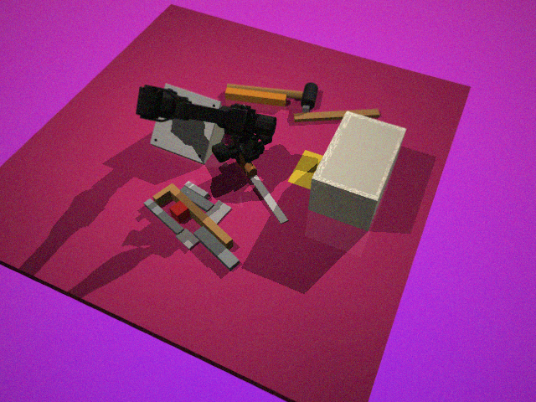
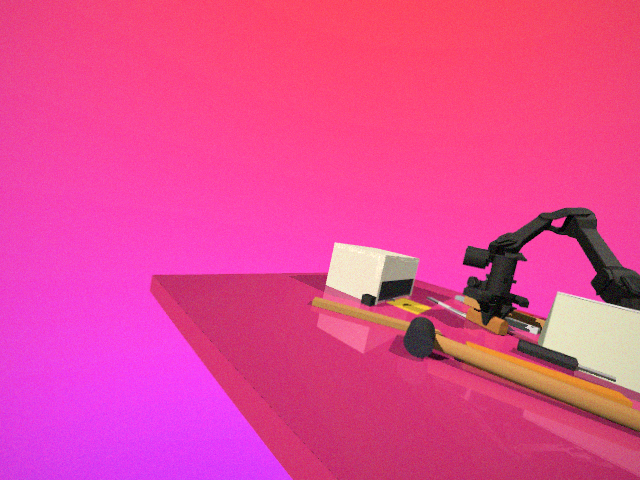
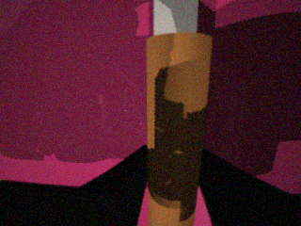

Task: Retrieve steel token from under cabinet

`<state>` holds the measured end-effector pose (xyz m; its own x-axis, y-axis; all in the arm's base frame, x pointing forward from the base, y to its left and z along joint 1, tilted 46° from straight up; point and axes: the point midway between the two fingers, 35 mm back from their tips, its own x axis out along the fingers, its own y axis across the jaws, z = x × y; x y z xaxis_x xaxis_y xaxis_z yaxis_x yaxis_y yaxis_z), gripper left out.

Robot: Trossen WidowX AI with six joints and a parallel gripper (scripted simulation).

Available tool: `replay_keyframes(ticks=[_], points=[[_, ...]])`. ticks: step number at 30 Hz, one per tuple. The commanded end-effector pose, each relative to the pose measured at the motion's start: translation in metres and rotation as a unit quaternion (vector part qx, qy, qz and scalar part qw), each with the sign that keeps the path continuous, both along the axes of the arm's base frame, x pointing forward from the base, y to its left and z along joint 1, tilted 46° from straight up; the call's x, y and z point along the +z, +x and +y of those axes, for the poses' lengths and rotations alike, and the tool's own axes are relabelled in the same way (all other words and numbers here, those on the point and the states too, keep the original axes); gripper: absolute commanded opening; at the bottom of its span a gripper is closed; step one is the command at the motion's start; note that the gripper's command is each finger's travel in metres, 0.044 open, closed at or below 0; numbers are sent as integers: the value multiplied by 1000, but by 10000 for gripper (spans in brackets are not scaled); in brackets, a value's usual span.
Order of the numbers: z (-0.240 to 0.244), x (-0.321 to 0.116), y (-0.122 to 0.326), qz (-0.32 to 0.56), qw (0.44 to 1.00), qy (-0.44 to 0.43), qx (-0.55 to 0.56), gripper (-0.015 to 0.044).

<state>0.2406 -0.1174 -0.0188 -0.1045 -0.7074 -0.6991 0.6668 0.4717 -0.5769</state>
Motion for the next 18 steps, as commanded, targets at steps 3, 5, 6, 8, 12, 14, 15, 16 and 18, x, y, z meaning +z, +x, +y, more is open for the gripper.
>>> replay_keyframes(ticks=[3,5,6,8,12,14,15,16,18], points=[[7,-6,2,0,1000,1,3,0],[9,-8,3,0,1000,1,3,0],[10,-8,3,0,1000,1,3,0],[11,-10,3,0,1000,1,3,0],[13,-12,5,0,1000,1,3,0],[15,-14,5,0,1000,1,3,0],[15,-15,5,0,1000,1,3,0],[16,-15,5,0,1000,1,3,0],[18,-17,5,0,1000,1,3,0]])
